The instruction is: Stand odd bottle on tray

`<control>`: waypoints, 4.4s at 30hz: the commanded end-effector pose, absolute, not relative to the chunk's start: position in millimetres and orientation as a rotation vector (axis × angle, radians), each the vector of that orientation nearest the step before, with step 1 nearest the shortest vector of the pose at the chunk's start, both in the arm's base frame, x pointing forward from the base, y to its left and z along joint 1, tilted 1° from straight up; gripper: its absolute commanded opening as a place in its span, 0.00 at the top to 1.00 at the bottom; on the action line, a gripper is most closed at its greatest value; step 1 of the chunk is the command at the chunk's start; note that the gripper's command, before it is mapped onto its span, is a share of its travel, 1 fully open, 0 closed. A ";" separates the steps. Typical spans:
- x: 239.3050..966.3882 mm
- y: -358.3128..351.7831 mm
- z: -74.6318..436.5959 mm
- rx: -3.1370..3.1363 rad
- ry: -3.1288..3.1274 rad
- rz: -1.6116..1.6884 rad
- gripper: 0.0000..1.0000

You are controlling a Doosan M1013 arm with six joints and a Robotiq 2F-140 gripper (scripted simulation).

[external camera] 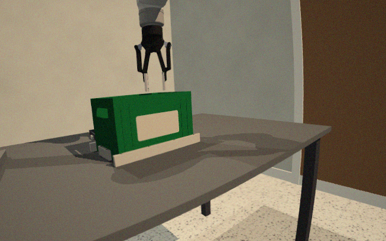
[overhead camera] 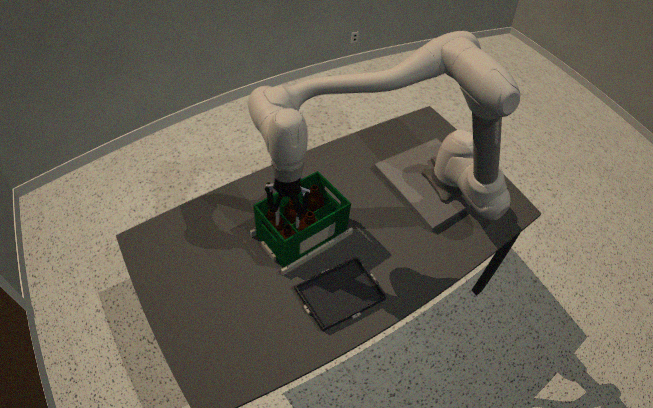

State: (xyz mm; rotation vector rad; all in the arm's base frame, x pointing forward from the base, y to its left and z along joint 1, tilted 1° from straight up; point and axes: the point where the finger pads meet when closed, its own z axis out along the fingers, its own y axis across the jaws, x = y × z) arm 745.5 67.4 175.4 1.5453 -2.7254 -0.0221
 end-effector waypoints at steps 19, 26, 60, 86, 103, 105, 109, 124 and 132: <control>745.3 67.5 160.0 1.545 -2.726 -0.022 0.62; 745.2 67.6 152.3 1.545 -2.726 -0.022 0.62; 744.9 67.7 135.4 1.545 -2.726 -0.022 0.62; 744.9 67.7 135.4 1.545 -2.726 -0.022 0.62; 744.9 67.7 135.4 1.545 -2.726 -0.022 1.00; 744.9 67.7 135.4 1.545 -2.726 -0.022 1.00; 744.9 67.7 135.4 1.545 -2.726 -0.022 1.00; 744.9 67.7 135.4 1.545 -2.726 -0.022 1.00; 744.9 67.7 135.4 1.545 -2.726 -0.022 1.00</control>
